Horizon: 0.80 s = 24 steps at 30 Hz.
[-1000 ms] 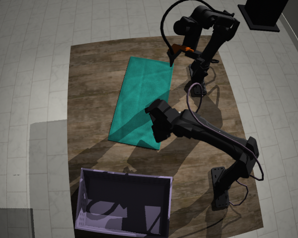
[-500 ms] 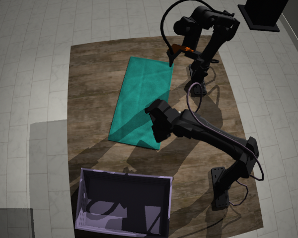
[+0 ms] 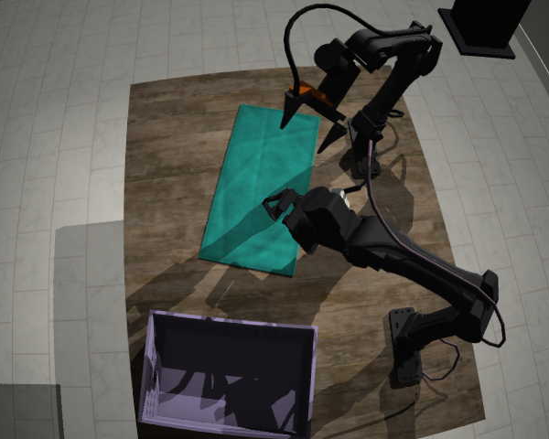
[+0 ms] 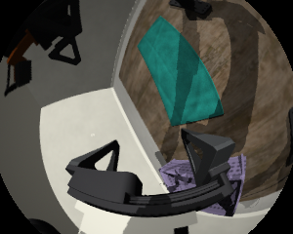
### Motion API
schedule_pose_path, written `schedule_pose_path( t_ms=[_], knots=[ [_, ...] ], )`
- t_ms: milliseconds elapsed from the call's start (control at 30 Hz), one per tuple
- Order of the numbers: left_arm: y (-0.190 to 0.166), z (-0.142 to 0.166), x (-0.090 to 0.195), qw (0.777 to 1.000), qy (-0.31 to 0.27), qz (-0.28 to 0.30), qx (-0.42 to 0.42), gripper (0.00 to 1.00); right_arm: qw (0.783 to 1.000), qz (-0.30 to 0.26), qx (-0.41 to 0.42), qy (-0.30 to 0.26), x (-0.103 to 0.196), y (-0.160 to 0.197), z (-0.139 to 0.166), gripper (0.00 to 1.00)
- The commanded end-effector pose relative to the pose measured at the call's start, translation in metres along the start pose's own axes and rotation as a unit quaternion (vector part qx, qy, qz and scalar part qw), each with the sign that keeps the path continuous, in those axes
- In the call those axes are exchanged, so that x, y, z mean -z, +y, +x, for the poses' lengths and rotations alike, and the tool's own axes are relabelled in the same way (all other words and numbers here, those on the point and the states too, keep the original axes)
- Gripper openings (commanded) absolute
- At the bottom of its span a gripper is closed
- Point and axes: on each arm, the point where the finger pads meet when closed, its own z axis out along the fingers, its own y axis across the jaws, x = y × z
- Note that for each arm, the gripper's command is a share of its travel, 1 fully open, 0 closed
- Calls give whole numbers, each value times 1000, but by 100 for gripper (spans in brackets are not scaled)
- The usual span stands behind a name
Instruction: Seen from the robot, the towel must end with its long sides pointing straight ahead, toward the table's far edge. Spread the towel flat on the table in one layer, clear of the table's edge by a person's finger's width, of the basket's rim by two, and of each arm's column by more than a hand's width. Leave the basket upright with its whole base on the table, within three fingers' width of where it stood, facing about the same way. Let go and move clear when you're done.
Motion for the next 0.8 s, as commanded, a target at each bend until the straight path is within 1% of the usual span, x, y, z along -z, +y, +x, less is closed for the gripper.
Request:
schedule_pose_path(
  t_ms=[0,33,67,100,133,167,200,267,300,333,367,400,433,467,500,567,600,633,667,700,733,767],
  knots=[
    [14,-3,8,996,4,-48,77,100,996,39,0,-86,1,-13,-34,100],
    [14,-3,8,996,4,-48,77,100,996,39,0,-85,2,-13,-34,100],
    [24,-4,21,990,-1,-71,121,100,989,64,-10,-130,0,-26,-47,100],
    [27,-4,24,982,-7,-92,162,100,987,67,-10,-146,-2,-24,-51,100],
    [27,-4,24,982,-7,-93,165,100,987,67,-10,-146,-2,-24,-51,100],
    [36,-4,37,974,-16,-110,199,100,978,90,-23,-184,1,-40,-63,100],
    [38,-5,41,968,-23,-119,218,100,975,89,-22,-201,0,-34,-66,100],
    [38,-5,41,958,-28,-136,251,100,974,92,-23,-208,0,-34,-66,100],
    [38,-5,41,958,-28,-136,251,100,974,92,-23,-208,0,-34,-66,100],
    [47,-5,55,943,-41,-156,292,100,961,112,-36,-250,6,-48,-77,100],
    [49,-6,59,934,-51,-165,311,100,957,111,-37,-265,5,-43,-78,100],
    [49,-6,59,926,-55,-174,330,100,955,113,-38,-270,5,-43,-78,100],
    [49,-6,59,924,-56,-176,334,100,955,113,-38,-270,5,-43,-78,100],
    [49,-6,59,924,-56,-176,334,100,960,112,-40,-254,-9,-45,-74,100],
    [56,-6,74,905,-73,-193,373,100,939,131,-51,-313,16,-54,-86,100],
    [56,-6,74,905,-73,-193,373,100,939,131,-51,-313,16,-54,-86,100],
    [59,-7,78,882,-90,-210,411,100,932,131,-54,-333,15,-50,-87,100],
    [59,-7,78,882,-91,-211,413,100,935,131,-55,-326,9,-51,-85,100],
    [65,-7,94,858,-112,-225,449,100,930,177,-71,-313,4,-68,-79,100],
    [67,-8,99,846,-124,-230,464,100,922,217,-83,-310,9,-84,-75,100],
    [67,-8,99,835,-131,-237,480,100,920,226,-87,-309,16,-107,-69,100],
    [67,-8,99,830,-133,-239,485,100,917,219,-81,-324,30,-119,-77,100]
  ],
)
